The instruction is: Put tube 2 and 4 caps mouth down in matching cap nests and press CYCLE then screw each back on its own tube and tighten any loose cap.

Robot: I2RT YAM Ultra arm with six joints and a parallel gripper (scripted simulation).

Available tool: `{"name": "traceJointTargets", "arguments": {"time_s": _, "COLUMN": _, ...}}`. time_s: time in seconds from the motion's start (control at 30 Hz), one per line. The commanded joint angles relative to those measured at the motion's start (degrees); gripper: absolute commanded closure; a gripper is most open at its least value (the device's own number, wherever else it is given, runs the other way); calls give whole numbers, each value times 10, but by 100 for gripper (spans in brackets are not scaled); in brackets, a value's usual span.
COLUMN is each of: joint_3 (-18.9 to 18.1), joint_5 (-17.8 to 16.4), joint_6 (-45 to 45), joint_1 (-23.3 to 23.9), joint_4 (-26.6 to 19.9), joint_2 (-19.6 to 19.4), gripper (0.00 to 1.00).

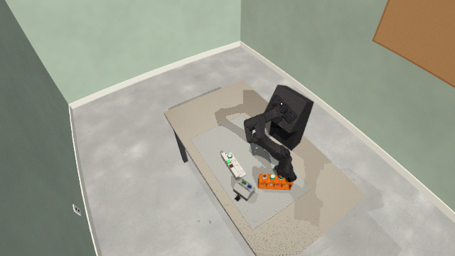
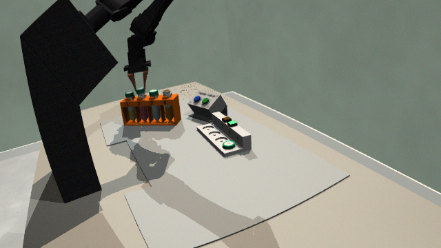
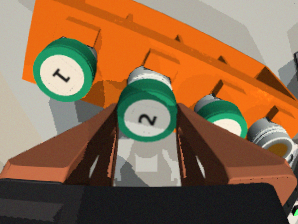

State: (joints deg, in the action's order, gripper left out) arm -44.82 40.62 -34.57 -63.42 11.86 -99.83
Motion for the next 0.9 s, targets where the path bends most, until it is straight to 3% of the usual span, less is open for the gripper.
{"name": "traceJointTargets", "arguments": {"time_s": 0.0, "joint_3": -1, "joint_5": -3, "joint_6": -2, "joint_1": -1, "joint_4": 3, "joint_2": 1, "gripper": 100}}
{"name": "traceJointTargets", "arguments": {"time_s": 0.83, "joint_3": -5, "joint_5": -9, "joint_6": -9, "joint_1": 6, "joint_4": 16, "joint_2": -11, "gripper": 100}}
{"name": "traceJointTargets", "arguments": {"time_s": 0.87, "joint_3": -5, "joint_5": -9, "joint_6": -9, "joint_1": 6, "joint_4": 16, "joint_2": -11, "gripper": 51}}
